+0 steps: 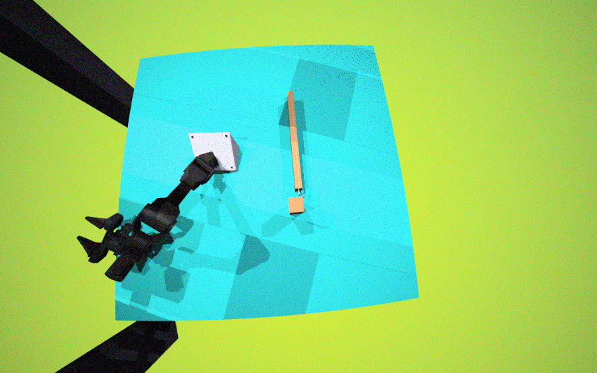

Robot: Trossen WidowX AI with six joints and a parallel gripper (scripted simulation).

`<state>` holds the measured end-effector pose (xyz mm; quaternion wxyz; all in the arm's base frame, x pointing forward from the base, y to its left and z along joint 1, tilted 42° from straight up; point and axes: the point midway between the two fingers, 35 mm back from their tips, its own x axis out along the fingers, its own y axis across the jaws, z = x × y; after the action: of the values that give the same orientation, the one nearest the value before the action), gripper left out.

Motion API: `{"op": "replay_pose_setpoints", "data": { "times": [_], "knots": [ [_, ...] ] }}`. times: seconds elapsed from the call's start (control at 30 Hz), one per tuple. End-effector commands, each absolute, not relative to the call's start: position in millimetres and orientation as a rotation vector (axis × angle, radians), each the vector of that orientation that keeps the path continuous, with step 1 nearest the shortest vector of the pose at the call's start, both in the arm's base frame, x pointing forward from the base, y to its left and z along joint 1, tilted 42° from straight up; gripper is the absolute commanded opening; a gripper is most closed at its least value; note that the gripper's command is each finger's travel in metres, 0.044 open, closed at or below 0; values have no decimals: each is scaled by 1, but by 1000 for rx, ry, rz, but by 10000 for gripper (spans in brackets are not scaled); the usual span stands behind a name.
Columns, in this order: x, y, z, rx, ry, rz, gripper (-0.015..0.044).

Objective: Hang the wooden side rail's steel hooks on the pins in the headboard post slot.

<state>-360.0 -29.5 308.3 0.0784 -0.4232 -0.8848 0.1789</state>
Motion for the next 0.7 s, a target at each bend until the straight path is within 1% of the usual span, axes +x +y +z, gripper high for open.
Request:
{"op": "replay_pose_setpoints", "data": {
  "times": [0.0,0.03,0.2,0.3,0.43,0.67],
  "knots": [
    [-360,-28,310,-1267,-2649,536,426],
    [-359,-25,313,-1267,-2649,536,440],
    [-351,3,345,-1266,-2648,533,440],
    [-350,5,347,-1266,-2648,533,440],
    [-351,-14,343,-1202,-2653,594,440],
    [-341,-89,345,-832,-2743,847,440]
  ]
}}
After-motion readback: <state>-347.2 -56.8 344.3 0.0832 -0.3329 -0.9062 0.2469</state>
